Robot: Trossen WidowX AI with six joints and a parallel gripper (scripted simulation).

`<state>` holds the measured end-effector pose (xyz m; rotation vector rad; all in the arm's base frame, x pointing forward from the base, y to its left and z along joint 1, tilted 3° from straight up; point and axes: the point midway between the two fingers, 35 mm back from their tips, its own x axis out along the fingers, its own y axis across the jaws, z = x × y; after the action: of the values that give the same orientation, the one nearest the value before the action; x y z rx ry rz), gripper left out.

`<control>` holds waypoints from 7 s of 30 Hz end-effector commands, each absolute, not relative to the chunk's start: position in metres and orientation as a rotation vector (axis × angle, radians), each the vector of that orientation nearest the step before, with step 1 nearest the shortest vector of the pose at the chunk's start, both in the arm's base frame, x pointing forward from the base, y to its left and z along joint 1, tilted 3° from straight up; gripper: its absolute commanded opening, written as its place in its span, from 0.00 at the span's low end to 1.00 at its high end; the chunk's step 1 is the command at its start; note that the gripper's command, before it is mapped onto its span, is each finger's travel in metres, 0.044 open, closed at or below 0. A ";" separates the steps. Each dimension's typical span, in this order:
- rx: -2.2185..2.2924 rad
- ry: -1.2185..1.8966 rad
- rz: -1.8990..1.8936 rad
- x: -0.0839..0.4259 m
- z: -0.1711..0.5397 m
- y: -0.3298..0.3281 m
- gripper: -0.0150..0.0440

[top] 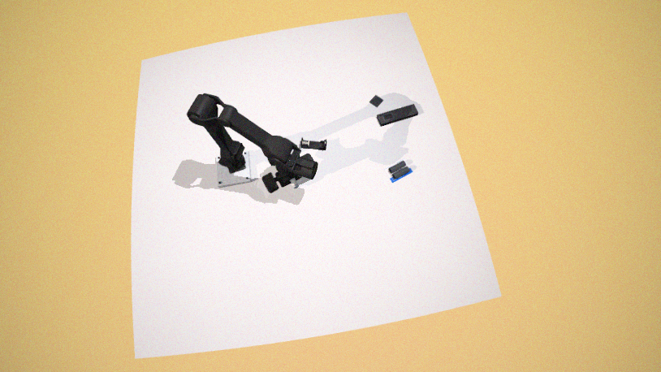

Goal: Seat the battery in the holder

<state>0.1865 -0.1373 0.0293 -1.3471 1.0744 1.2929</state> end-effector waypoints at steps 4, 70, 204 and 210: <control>-1.344 1.072 1.292 0.187 0.029 -0.137 0.37; 0.315 1.489 -0.252 0.300 0.116 -0.035 0.37; 0.302 1.148 -0.354 0.291 0.050 -0.018 0.37; 0.307 1.186 -0.351 0.293 0.049 -0.018 0.37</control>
<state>0.2950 -0.0194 0.0529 0.3084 1.1501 -0.3615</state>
